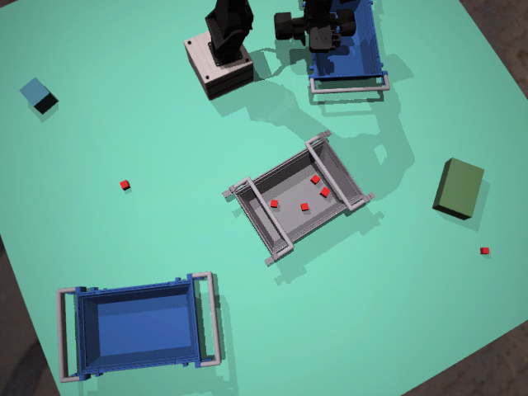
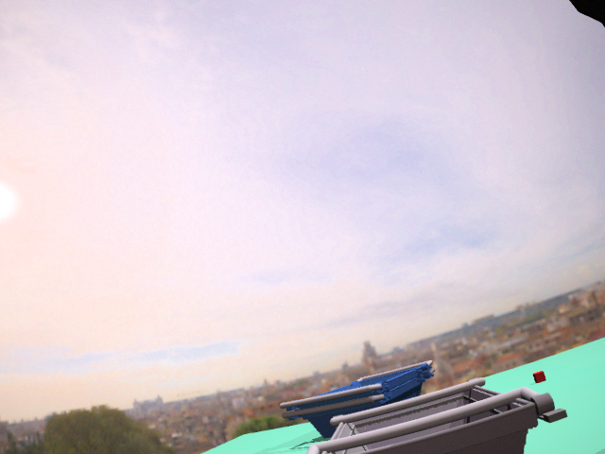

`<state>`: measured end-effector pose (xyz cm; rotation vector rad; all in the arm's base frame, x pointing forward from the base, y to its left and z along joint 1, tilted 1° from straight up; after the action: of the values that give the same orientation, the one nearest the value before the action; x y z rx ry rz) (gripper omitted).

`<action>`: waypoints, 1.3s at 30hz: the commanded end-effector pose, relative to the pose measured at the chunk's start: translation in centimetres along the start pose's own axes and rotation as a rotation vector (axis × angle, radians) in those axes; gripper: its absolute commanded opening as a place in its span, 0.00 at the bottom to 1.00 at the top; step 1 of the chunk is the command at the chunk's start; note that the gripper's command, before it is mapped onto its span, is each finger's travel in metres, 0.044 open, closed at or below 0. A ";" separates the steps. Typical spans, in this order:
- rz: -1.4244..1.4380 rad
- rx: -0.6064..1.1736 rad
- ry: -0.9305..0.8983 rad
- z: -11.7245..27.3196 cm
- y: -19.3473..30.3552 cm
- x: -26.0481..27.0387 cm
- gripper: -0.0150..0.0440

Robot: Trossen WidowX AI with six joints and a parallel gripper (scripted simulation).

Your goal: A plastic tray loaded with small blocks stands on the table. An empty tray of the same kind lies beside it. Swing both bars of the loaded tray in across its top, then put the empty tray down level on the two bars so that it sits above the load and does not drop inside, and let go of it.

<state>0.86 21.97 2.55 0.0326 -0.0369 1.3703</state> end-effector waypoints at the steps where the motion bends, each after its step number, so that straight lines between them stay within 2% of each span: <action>1: -0.003 -0.001 0.009 0.0 0.0 -0.2 0.46; 19: -0.003 -0.001 0.009 0.8 0.0 0.0 0.26; 32: -0.003 -0.001 0.008 7.6 0.0 0.0 0.25; 39: -0.003 -0.001 0.008 8.0 0.0 0.0 0.25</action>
<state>0.78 21.06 9.46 -0.0032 -0.0034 1.3676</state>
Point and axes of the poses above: the point midway between the two fingers, 35 mm back from their tips, its own z axis back along the fingers, its own x axis across the jaws, y = z × x, the point moved 6 cm from there along z, back along the fingers, and after that the axes turned 5 degrees about z, right-handed, at the moved point
